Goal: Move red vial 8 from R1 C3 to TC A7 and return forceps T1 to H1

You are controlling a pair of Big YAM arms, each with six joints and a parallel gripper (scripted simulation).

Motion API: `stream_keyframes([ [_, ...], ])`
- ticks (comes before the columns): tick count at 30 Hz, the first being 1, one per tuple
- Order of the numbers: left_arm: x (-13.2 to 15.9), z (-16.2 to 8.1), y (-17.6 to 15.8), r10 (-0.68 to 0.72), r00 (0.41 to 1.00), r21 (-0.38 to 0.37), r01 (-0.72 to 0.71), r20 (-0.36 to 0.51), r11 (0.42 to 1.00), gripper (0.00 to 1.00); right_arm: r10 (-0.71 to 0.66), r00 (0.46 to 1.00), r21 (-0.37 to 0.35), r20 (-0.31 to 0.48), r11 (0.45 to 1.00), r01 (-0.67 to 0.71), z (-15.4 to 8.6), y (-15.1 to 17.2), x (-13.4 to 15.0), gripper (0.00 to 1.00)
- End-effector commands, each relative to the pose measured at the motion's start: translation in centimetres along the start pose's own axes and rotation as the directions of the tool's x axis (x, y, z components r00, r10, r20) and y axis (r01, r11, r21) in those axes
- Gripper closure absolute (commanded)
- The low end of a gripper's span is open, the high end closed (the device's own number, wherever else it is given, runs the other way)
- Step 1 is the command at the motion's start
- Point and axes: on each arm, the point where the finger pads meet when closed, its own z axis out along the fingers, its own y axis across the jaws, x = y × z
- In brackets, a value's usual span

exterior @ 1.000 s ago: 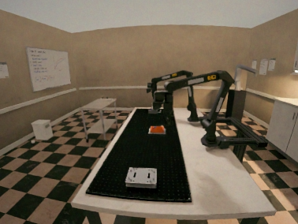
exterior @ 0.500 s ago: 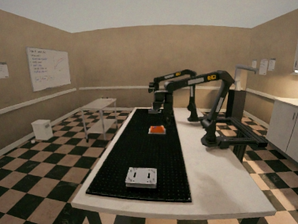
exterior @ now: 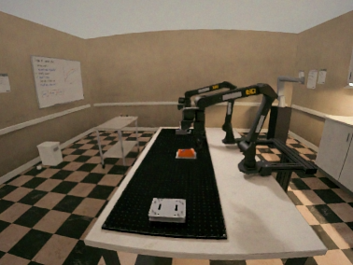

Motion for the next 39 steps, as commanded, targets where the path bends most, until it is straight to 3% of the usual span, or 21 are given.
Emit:
stream_keyframes([
  [1, -2.0, -1.7, 0.5, 0.010, 0.999, -0.006, -0.010, 0.032, 1.000, 0.00, 0.016, 1.000, 0.001, -0.005, 1.000, -0.016, -0.5, 1.4, 0.8, 0.76],
  [3, -2.0, -1.7, 0.5, 0.010, 0.999, -0.006, -0.010, 0.032, 1.000, 0.00, 0.016, 1.000, 0.001, -0.005, 1.000, -0.016, -0.5, 1.4, 0.8, 0.76],
  [4, -2.0, -1.7, 0.5, 0.010, 0.999, -0.006, -0.010, 0.032, 1.000, 0.00, 0.016, 1.000, -0.008, -0.027, 1.000, -0.016, 0.8, 1.6, 0.6, 0.76],
  [6, -2.0, -1.7, 0.5, 0.010, 0.999, -0.006, -0.010, 0.032, 1.000, 0.00, 0.016, 1.000, 0.000, -0.005, 1.000, -0.016, -0.7, 2.4, 1.4, 0.76],
  [20, -2.0, -1.7, 0.5, 0.010, 0.999, -0.006, -0.010, 0.032, 1.000, 0.00, 0.016, 1.000, -0.001, -0.006, 1.000, -0.016, -1.5, 6.4, 3.7, 0.76],
  [21, -2.0, -1.7, 0.5, 0.010, 0.999, -0.006, -0.010, 0.032, 1.000, 0.00, 0.015, 0.999, -0.009, -0.035, 1.000, -0.015, -0.5, 6.7, 3.7, 0.76],
  [23, -2.0, -1.7, 0.5, 0.010, 0.999, -0.006, -0.010, 0.032, 1.000, 0.00, 0.016, 1.000, -0.002, -0.006, 1.000, -0.016, -1.8, 7.5, 4.2, 0.76],
  [30, -2.0, -1.7, 0.5, 0.010, 0.999, -0.006, -0.010, 0.032, 1.000, 0.00, 0.016, 1.000, -0.002, -0.007, 1.000, -0.016, -2.3, 9.8, 5.6, 0.76],
  [39, -2.0, -1.7, 0.5, 0.010, 0.999, -0.006, -0.010, 0.032, 1.000, 0.00, 0.024, 1.000, -0.005, -0.020, 1.000, -0.024, -1.4, 9.6, 5.2, 0.76],
])
